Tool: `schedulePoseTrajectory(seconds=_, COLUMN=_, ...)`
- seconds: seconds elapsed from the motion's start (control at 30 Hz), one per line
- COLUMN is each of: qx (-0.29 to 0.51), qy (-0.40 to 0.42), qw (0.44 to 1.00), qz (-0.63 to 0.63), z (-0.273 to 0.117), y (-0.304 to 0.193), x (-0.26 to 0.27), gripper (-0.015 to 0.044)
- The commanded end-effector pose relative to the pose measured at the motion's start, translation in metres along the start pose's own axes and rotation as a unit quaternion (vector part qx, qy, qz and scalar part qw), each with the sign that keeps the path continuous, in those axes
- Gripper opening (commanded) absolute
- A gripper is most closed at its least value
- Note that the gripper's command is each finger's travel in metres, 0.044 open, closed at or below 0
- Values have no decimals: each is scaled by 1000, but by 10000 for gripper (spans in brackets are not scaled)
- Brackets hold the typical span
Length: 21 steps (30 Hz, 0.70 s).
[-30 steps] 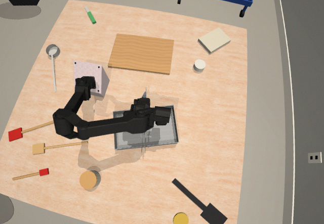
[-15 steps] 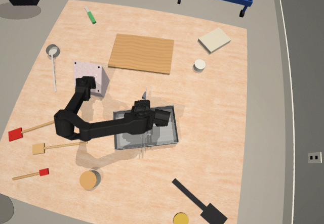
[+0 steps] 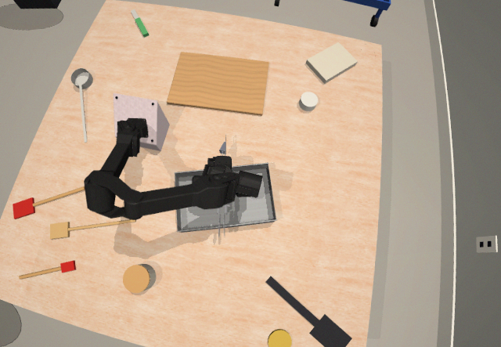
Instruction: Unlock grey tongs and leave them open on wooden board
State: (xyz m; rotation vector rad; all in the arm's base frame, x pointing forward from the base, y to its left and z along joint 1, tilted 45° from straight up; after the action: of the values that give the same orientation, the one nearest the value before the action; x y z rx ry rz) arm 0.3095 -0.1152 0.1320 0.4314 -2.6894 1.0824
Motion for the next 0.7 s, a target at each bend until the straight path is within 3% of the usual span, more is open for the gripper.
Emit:
schedulePoseTrajectory(seconds=0.0, qx=0, qy=0, qw=1000, qz=1, z=0, y=0, x=0, gripper=230)
schedulePoseTrajectory(seconds=0.07, qx=0, qy=0, qw=1000, qz=1, z=0, y=0, x=0, gripper=177)
schedulePoseTrajectory(seconds=0.67, qx=0, qy=0, qw=1000, qz=1, z=0, y=0, x=0, gripper=57)
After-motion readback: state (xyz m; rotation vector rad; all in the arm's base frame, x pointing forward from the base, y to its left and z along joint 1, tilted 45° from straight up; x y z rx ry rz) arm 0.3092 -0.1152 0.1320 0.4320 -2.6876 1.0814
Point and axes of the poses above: the point midway between the two fingers, 35 mm back from their tips, its own z axis out along the fingers, its own x axis across the jaws, y = z × x, the point moved 7 cm from there along -z, back along the fingers, and after that the axes turned 15 degrees about -z, right-handed, at the moved point
